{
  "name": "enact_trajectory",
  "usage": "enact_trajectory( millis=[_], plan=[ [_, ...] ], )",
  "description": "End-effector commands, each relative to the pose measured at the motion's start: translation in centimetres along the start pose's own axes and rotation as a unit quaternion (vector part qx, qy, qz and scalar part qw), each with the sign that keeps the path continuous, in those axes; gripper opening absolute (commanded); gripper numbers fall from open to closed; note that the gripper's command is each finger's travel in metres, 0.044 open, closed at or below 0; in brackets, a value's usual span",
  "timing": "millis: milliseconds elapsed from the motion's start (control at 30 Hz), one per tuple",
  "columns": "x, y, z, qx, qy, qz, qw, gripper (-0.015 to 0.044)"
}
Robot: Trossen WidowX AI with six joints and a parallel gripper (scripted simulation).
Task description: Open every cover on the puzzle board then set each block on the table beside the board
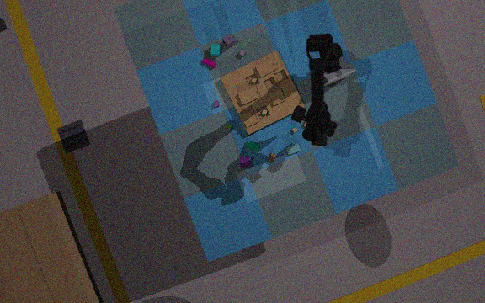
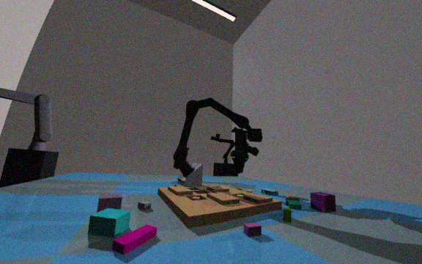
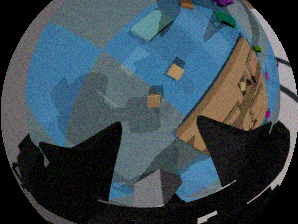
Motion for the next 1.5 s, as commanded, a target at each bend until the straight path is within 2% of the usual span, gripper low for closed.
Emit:
enact_trajectory(
  millis=[0, 167, 400, 1167, 1267, 1467],
  plan=[
    [0.3, -0.2, -0.9, 0.004, 0.032, 0.001, 0.999, 0.0309],
    [1.3, -0.4, -3.5, 0.007, 0.125, 0.0, 0.992, 0.0177],
    [2.3, -0.6, -6.2, 0.009, 0.09, -0.003, 0.996, 0.0],
    [3.7, -0.2, -18.7, -0.001, -0.055, 0.0, 0.998, 0.0],
    [3.6, -0.2, -18.9, -0.001, 0.014, 0.001, 1.0, 0.0],
    [3.5, -0.1, -19.4, -0.002, 0.301, 0.001, 0.954, 0.0]
  ],
)
Point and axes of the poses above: the point midway between the two fingers, 35 mm back from their tips, its own y axis out along the fingers, its own z axis across the jaws, x = y × z, the point moved 7 cm from there along -y, back along the fingers
